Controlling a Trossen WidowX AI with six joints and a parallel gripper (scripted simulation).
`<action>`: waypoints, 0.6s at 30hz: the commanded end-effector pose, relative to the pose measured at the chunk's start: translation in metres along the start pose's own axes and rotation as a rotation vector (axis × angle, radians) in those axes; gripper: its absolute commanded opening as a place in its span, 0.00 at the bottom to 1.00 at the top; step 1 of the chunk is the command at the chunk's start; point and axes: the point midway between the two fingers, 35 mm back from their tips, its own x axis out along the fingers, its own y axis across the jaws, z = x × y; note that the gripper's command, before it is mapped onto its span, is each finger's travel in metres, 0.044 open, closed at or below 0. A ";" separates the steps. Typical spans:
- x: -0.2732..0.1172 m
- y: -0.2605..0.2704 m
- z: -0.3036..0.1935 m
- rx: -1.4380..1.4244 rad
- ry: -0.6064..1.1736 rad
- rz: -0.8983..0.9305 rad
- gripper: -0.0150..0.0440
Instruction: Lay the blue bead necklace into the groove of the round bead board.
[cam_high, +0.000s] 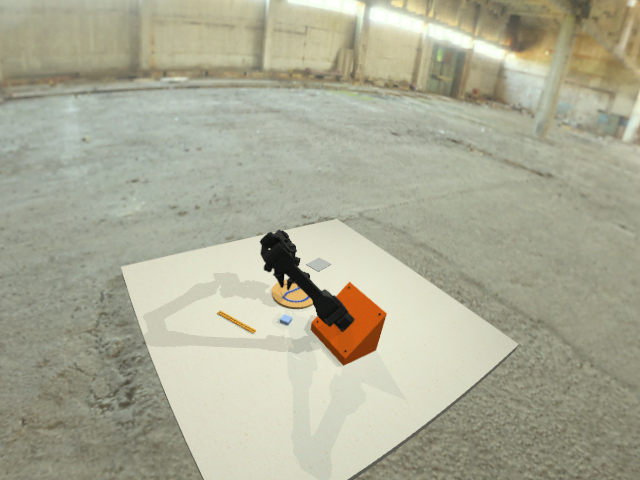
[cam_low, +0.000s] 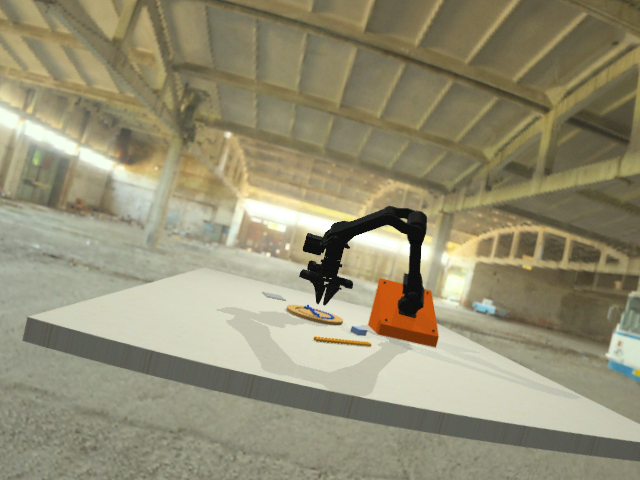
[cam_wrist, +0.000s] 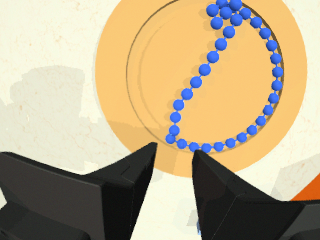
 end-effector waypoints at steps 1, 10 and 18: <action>0.006 0.000 0.001 0.013 -0.003 -0.002 0.46; 0.009 0.003 0.002 0.003 -0.011 0.009 0.46; 0.022 0.002 0.002 0.007 -0.007 0.005 0.46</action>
